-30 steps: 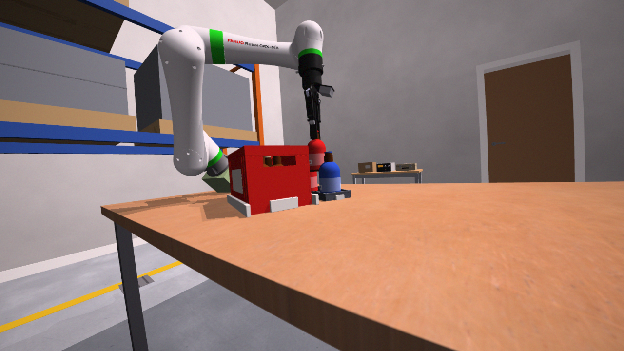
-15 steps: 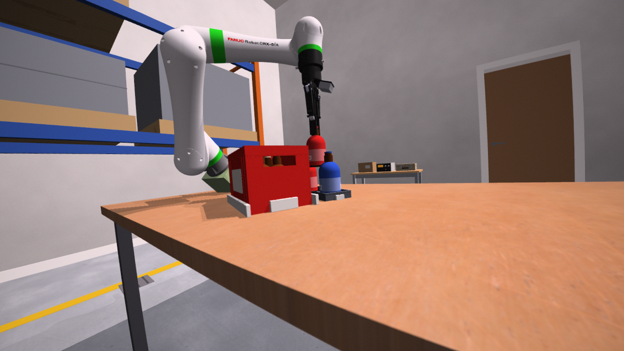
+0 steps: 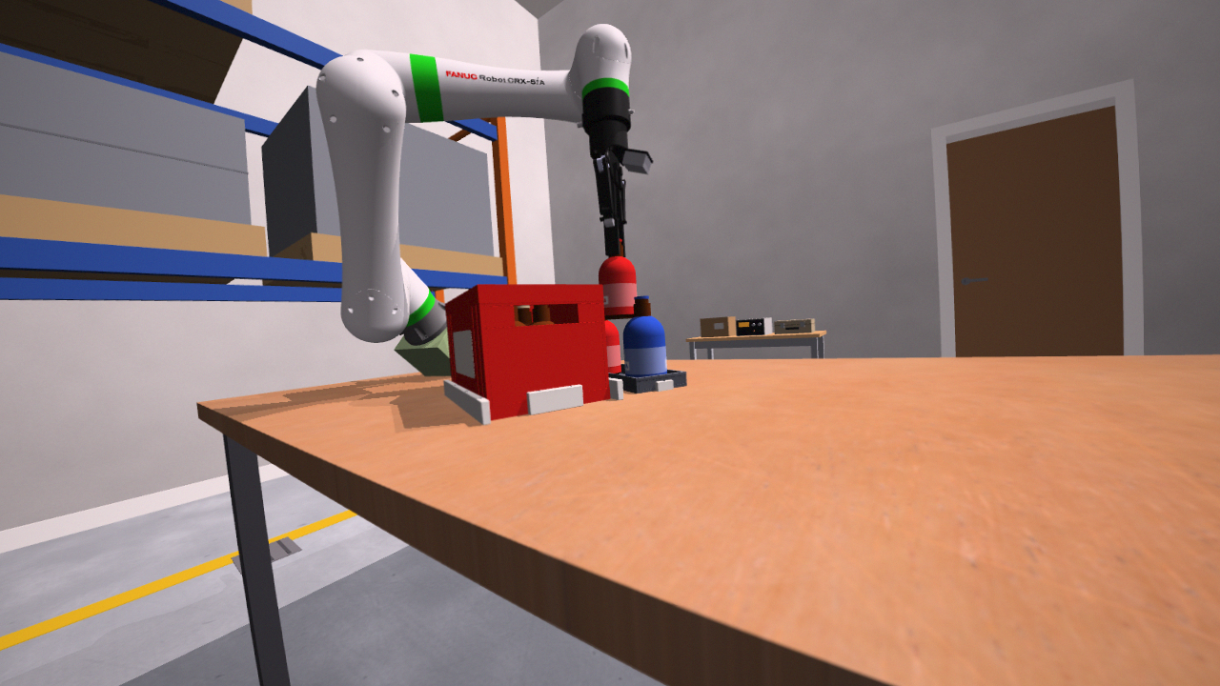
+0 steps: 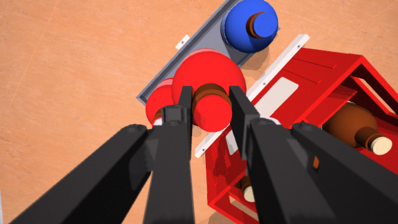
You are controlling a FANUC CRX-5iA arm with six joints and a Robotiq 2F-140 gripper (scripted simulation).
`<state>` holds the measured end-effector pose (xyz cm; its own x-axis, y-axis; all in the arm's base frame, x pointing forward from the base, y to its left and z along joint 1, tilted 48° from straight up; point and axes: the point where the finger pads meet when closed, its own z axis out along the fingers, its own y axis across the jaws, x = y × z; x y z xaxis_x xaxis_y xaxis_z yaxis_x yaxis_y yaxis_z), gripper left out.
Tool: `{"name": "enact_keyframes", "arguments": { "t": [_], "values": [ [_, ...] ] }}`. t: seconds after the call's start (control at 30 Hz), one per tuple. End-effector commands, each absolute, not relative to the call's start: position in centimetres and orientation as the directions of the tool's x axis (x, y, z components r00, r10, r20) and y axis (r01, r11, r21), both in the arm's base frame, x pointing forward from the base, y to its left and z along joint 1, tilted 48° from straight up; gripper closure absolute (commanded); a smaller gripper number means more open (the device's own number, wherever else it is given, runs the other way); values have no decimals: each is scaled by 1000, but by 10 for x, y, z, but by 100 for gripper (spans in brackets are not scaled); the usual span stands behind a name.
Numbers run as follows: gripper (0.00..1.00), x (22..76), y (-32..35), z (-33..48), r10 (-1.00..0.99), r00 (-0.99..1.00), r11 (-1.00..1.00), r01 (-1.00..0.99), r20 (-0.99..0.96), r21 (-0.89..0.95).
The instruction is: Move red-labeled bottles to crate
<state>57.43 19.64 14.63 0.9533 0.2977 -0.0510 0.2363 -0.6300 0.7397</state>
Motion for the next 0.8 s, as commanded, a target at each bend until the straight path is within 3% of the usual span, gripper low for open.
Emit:
{"name": "enact_keyframes", "arguments": {
  "t": [0.0,0.77],
  "values": [
    [90,574,200,149,299,953,-630,236,-49,740],
    [90,570,215,164,299,953,-630,236,-49,740]
  ]
}}
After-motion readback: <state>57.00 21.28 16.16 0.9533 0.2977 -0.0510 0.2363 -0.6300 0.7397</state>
